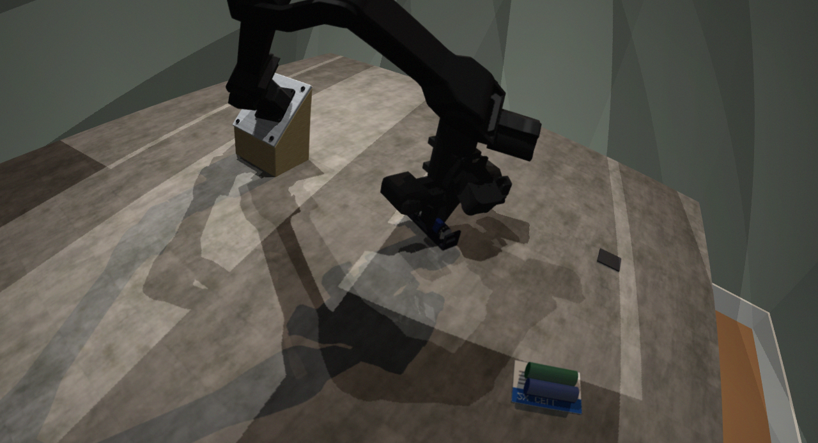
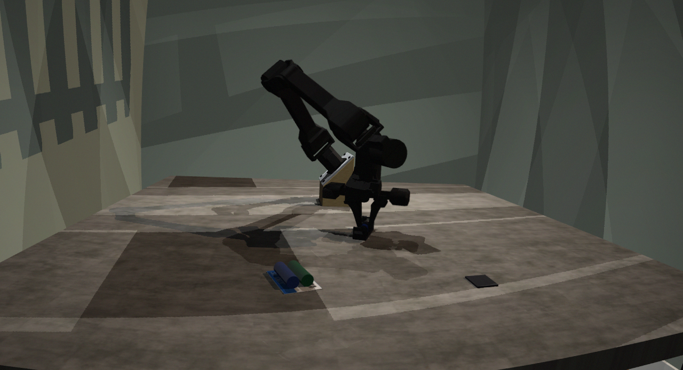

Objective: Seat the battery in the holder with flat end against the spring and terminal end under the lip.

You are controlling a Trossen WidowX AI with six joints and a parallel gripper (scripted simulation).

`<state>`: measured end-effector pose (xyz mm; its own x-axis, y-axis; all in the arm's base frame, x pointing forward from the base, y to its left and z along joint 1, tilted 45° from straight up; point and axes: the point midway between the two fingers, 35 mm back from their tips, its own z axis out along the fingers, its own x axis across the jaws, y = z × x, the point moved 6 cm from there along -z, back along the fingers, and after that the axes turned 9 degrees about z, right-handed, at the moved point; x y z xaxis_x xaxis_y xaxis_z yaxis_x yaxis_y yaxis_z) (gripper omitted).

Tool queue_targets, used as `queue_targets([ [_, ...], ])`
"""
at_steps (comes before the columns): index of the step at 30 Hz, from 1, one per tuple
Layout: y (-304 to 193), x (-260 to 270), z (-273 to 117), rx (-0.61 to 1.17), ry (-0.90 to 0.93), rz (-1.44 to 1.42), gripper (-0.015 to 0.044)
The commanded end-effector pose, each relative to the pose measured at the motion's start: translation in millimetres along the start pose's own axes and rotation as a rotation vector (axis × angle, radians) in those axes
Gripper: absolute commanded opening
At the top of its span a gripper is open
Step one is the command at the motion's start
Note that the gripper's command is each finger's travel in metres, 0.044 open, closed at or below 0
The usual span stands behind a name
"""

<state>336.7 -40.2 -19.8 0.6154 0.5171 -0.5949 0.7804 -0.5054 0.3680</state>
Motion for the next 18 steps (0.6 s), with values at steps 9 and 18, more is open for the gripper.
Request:
queue_targets([
  [9,-8,-3,1,-0.019,0.001,0.003,0.0059],
  [18,-14,-4,1,-0.026,0.004,0.002,0.0059],
])
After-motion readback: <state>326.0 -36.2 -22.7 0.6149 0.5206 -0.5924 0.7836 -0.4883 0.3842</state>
